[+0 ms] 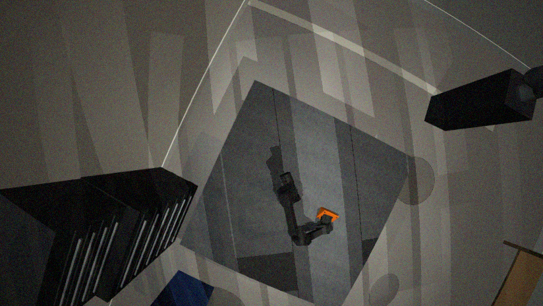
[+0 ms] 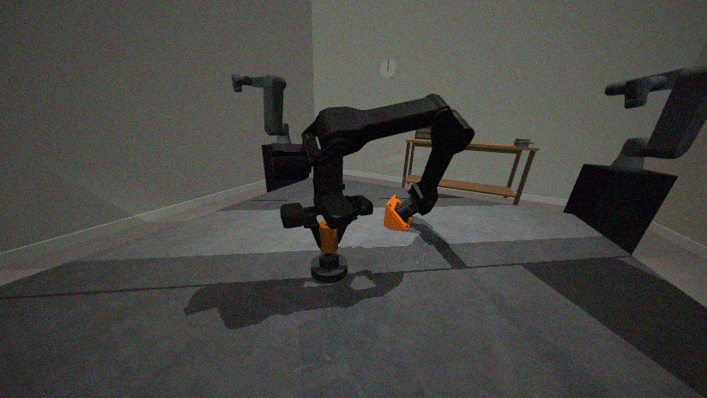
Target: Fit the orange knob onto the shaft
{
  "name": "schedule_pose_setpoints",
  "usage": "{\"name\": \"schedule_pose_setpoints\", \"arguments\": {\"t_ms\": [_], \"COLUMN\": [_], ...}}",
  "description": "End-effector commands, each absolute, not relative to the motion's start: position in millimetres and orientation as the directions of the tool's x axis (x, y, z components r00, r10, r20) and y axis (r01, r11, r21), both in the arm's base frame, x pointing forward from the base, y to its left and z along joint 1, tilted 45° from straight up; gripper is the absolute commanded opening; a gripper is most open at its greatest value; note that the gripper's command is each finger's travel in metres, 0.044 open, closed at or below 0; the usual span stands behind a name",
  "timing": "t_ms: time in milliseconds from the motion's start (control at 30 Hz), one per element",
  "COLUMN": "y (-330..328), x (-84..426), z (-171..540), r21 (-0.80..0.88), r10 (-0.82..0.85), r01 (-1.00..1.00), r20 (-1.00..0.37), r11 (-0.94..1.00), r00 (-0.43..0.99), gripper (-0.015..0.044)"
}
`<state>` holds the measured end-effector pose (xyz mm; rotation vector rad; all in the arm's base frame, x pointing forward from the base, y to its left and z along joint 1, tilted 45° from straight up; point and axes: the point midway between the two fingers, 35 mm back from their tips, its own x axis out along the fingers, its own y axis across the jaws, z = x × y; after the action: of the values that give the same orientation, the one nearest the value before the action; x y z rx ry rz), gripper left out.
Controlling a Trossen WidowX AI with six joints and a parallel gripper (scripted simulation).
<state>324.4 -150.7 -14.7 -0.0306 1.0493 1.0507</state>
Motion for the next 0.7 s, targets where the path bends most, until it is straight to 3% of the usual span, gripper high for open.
{"name": "schedule_pose_setpoints", "arguments": {"t_ms": [0, 667], "y": [-150.8, -151.5], "x": [323.5, 325.2], "z": [-16.3, -12.4], "r21": [0.429, 0.429], "r10": [0.691, 0.691], "r01": [-0.725, -0.725], "r20": [-0.718, -0.718], "r11": [0.539, 0.539], "r00": [0.089, 0.089], "gripper": [0.0000, 0.0000]}}
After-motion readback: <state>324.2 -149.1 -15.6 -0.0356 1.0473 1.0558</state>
